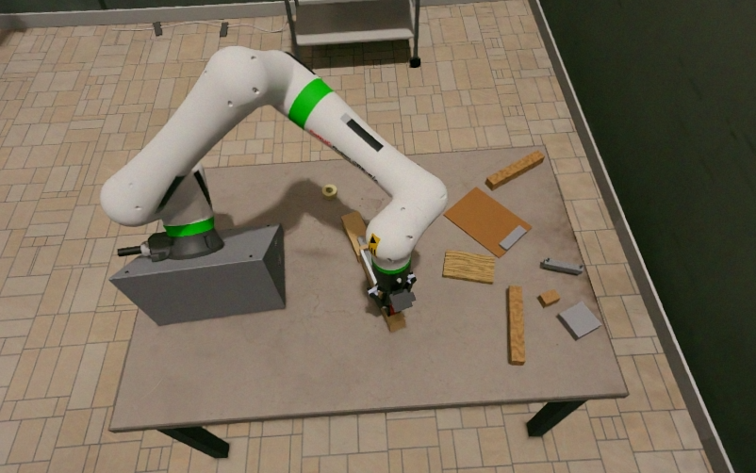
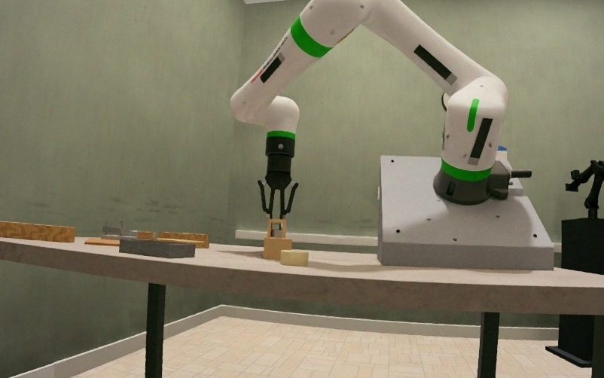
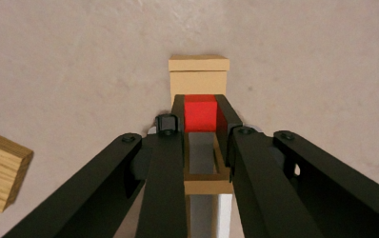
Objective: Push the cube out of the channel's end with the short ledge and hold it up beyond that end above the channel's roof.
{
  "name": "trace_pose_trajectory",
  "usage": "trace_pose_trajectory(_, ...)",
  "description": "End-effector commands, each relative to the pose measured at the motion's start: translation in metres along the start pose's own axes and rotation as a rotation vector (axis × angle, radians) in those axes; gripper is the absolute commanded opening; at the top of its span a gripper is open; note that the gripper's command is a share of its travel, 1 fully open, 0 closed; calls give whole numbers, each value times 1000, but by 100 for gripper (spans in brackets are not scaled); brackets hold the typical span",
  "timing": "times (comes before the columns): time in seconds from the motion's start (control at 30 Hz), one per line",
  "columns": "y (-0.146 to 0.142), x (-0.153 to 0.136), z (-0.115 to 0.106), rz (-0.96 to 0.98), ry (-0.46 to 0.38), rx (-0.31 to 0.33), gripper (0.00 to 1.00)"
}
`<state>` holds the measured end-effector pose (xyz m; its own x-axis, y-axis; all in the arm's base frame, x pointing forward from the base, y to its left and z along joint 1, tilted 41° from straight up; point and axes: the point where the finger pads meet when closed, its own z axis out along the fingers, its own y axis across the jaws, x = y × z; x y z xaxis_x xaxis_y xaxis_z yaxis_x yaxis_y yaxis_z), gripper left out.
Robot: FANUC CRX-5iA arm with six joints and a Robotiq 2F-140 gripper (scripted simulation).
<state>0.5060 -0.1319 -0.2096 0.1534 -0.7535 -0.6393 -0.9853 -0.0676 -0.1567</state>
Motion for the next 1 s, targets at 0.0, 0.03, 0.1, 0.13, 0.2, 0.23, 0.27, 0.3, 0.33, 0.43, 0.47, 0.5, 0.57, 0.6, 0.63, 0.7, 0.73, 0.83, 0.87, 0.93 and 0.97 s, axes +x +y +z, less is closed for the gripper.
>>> trace_pose_trajectory(0.0,0,0,-1,0,1,1,10)
trace_pose_trajectory(0.03,0,0,-1,0,1,1,10)
trace_pose_trajectory(0.1,0,0,-1,0,1,1,10)
trace_pose_trajectory(0.13,0,0,-1,0,1,1,10)
trace_pose_trajectory(0.2,0,0,-1,0,1,1,10)
trace_pose_trajectory(0.23,0,0,-1,0,1,1,10)
trace_pose_trajectory(0.27,0,0,-1,0,1,1,10)
trace_pose_trajectory(0.3,0,0,-1,0,1,1,10)
trace_pose_trajectory(0.33,0,0,-1,0,1,1,10)
trace_pose_trajectory(0.43,0,0,-3,0,1,1,10)
trace_pose_trajectory(0.47,0,0,-5,0,1,1,10)
trace_pose_trajectory(0.5,0,0,-5,0,1,1,10)
trace_pose_trajectory(0.57,0,0,-9,0,1,1,10)
trace_pose_trajectory(0.6,0,0,-13,0,1,1,10)
trace_pose_trajectory(0.63,0,0,-19,0,1,1,10)
trace_pose_trajectory(0.7,0,0,-32,0,1,1,10)
trace_pose_trajectory(0.73,0,0,-39,0,1,1,10)
trace_pose_trajectory(0.83,0,0,-60,0,1,1,10)
trace_pose_trajectory(0.87,0,0,-66,0,1,1,10)
trace_pose_trajectory(0.93,0,0,-75,0,1,1,10)
trace_pose_trajectory(0.97,0,0,-78,0,1,1,10)
